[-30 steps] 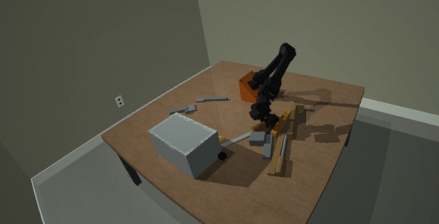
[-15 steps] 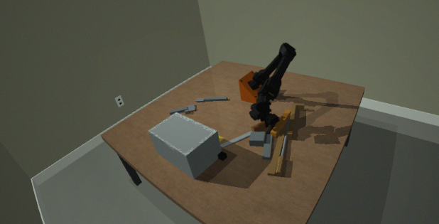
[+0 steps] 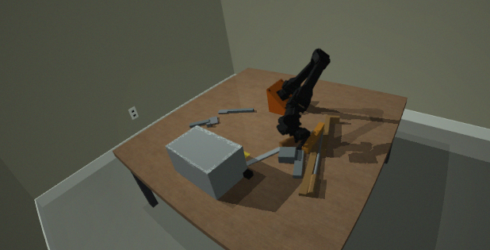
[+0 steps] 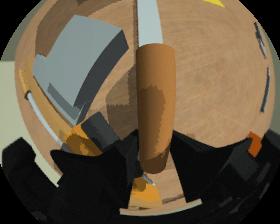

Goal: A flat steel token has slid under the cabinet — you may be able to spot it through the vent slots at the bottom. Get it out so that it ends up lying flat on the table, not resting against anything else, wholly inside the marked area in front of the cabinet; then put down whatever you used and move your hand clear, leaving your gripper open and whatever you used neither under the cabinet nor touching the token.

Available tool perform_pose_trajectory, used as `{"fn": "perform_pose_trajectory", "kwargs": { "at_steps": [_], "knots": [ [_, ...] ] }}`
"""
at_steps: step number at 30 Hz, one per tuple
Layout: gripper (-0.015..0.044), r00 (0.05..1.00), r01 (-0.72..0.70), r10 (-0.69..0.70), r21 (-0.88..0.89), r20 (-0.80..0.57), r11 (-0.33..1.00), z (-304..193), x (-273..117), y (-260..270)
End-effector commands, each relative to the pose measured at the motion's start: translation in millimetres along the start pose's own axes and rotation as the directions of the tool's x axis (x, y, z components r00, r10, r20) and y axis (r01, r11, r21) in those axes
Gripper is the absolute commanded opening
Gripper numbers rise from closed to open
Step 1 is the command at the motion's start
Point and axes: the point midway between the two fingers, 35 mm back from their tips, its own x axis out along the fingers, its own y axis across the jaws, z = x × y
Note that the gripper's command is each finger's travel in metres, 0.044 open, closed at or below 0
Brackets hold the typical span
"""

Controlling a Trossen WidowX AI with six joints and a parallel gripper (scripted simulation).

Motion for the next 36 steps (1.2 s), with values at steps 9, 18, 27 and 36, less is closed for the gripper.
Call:
{"fn": "perform_pose_trajectory", "kwargs": {
  "at_steps": [9, 18, 27, 36],
  "knots": [
    [0.0, 1.0, -0.003, 0.003, -0.021, 0.0, 1.0, 15.4, -0.1, 2.1],
    [0.0, 1.0, -0.003, 0.003, -0.027, 0.0, 1.0, 26.9, -0.1, 3.0],
    [0.0, 1.0, -0.004, 0.004, -0.031, 0.0, 1.0, 38.3, -0.1, 4.0],
    [0.0, 1.0, -0.004, 0.004, -0.033, 0.0, 0.999, 49.7, -0.1, 5.0]
  ]
}}
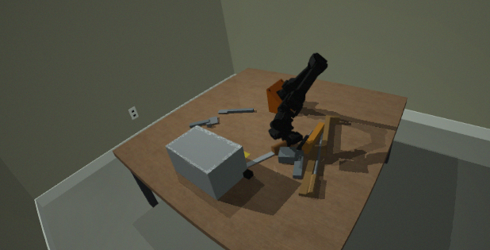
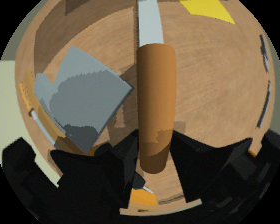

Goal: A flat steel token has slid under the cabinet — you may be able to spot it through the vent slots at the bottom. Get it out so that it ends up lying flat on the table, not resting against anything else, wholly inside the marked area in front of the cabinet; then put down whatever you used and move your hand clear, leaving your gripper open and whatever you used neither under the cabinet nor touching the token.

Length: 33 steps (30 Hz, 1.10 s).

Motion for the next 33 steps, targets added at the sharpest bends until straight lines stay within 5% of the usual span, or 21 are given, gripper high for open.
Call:
{"fn": "perform_pose_trajectory", "kwargs": {
  "at_steps": [1, 33],
  "knots": [
    [0.0, 1.0, -0.002, 0.002, -0.004, 0.0, 1.0, 5.3, -0.1, 0.8],
    [0.0, 1.0, -0.002, 0.002, -0.007, 0.001, 1.0, 46.3, -0.3, 3.1]
  ]
}}
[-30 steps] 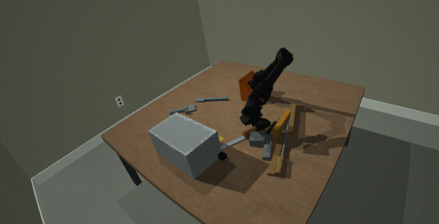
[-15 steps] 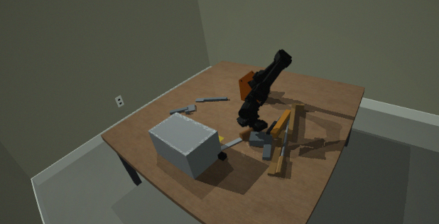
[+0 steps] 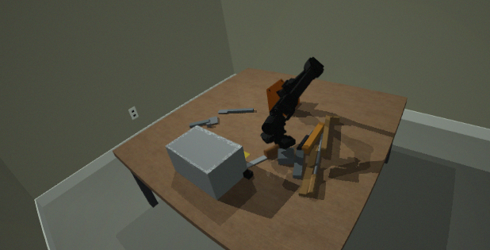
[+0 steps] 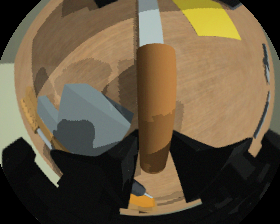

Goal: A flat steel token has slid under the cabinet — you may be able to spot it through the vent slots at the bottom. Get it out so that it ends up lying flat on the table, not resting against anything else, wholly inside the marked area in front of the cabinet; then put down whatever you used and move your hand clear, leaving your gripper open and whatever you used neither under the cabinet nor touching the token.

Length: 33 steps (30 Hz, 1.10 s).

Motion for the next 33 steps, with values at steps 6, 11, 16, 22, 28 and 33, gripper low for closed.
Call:
{"fn": "perform_pose_trajectory", "kwargs": {
  "at_steps": [6, 11, 16, 22, 28, 33],
  "knots": [
    [0.0, 1.0, -0.003, 0.003, -0.004, 0.0, 1.0, 11.7, -0.2, 1.2],
    [0.0, 1.0, -0.003, 0.003, -0.004, 0.001, 1.0, 17.7, -0.2, 1.5],
    [0.0, 1.0, -0.003, 0.003, -0.004, 0.001, 1.0, 23.6, -0.3, 1.8],
    [0.0, 1.0, -0.003, 0.003, -0.004, 0.001, 1.0, 30.4, -0.3, 2.1],
    [0.0, 1.0, -0.003, 0.003, -0.005, 0.001, 1.0, 37.1, -0.4, 2.3],
    [0.0, 1.0, -0.003, 0.003, -0.005, 0.001, 1.0, 42.7, -0.4, 2.4]
  ]
}}
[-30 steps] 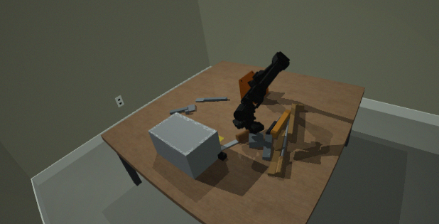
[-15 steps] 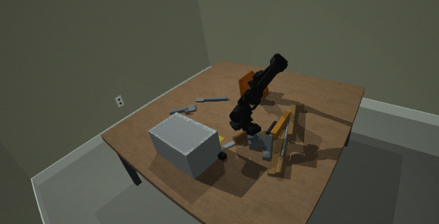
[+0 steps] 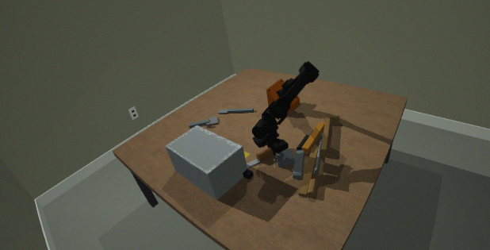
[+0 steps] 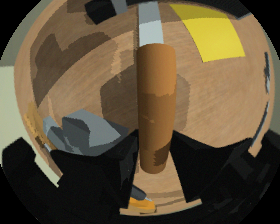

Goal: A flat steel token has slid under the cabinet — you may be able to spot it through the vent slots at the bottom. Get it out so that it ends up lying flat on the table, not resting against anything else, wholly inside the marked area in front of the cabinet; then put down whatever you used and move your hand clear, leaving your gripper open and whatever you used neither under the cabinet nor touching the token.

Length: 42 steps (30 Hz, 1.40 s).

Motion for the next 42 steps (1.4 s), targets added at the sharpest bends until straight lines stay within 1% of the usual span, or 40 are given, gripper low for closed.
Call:
{"fn": "perform_pose_trajectory", "kwargs": {
  "at_steps": [1, 42],
  "knots": [
    [0.0, 1.0, -0.002, 0.002, -0.004, 0.001, 1.0, 4.9, -0.1, 0.6],
    [0.0, 1.0, 0.0, 0.0, -0.003, 0.0, 1.0, 10.6, 1.6, -41.6]
  ]
}}
